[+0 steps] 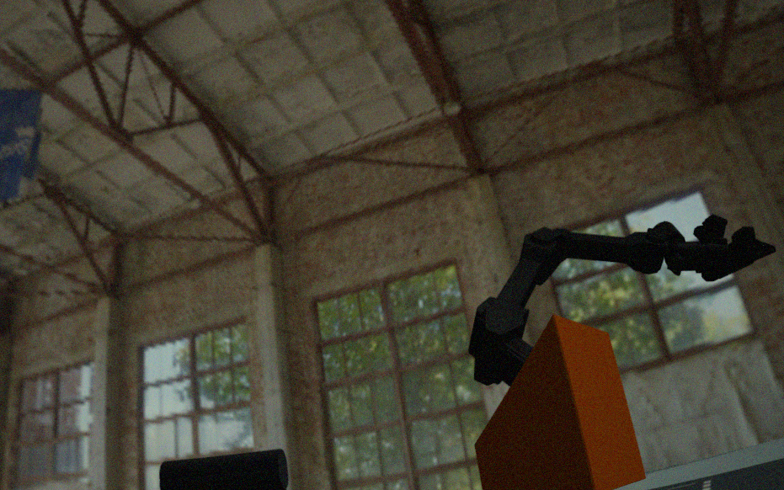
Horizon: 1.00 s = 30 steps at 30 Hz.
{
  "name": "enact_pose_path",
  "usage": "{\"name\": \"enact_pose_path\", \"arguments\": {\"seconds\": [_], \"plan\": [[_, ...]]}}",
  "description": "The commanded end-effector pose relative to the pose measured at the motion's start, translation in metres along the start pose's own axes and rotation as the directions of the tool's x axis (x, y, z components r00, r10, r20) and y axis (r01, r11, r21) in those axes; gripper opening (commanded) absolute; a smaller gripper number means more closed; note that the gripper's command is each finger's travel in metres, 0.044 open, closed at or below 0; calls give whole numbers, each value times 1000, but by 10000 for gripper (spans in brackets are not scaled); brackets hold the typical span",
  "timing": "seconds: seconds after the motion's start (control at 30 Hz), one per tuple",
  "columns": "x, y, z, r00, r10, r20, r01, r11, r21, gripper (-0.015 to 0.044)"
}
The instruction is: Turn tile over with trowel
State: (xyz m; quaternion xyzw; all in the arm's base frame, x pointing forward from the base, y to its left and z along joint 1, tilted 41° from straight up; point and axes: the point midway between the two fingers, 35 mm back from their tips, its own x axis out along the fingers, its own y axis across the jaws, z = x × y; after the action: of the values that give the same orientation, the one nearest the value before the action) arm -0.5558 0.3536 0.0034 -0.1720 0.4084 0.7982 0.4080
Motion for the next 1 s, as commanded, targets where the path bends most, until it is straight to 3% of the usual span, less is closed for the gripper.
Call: {"name": "enact_pose_path", "arguments": {"seconds": [0.0,0.33,0.67,0.8,0.97], "plan": [[0,0,0,1000,0,0,0,1000,0,374],[0,0,0,1000,-1,0,1,1000,0,111],[0,0,0,1000,0,0,0,1000,0,100],[0,0,0,1000,0,0,0,1000,0,0],[0,0,0,1000,0,0,0,1000,0,0]]}}
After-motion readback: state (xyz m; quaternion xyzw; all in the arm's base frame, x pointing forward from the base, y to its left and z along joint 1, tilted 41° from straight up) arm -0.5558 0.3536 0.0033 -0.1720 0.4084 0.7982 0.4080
